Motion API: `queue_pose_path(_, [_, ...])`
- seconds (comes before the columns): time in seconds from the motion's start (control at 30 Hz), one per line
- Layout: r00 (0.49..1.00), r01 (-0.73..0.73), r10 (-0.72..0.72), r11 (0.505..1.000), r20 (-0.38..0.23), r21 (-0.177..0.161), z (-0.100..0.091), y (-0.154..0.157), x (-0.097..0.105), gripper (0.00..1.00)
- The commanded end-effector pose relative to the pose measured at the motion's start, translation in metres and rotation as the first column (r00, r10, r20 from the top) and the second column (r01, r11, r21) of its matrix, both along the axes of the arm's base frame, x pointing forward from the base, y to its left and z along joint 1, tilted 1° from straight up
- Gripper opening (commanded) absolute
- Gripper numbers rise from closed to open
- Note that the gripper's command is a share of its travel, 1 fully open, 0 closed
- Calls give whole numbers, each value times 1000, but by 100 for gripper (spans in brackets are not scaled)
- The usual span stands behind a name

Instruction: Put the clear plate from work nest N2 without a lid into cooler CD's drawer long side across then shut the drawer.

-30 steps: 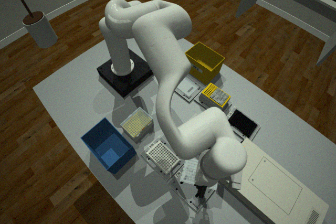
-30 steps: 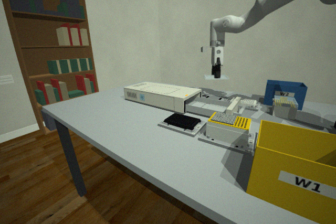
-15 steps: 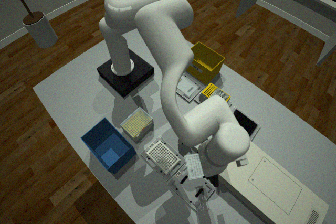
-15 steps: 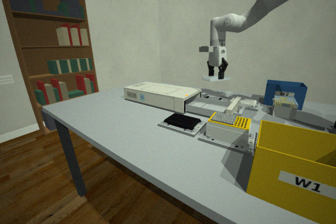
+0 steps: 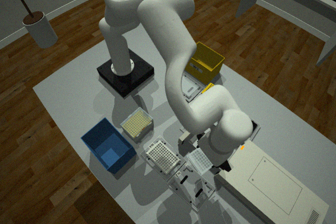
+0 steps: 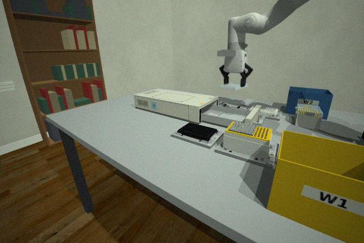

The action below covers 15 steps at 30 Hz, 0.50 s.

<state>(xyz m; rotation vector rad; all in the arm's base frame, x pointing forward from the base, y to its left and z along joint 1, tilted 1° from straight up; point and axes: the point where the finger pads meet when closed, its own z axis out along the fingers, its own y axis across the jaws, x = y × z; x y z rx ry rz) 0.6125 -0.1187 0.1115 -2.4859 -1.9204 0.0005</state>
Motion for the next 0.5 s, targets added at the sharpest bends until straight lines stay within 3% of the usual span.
queue_pose_path(0.0, [987,-160,160,987,15,12,2,12,-3,0])
queue_pose_path(0.47, [980,-199,198,980,15,12,3,42,-12,0])
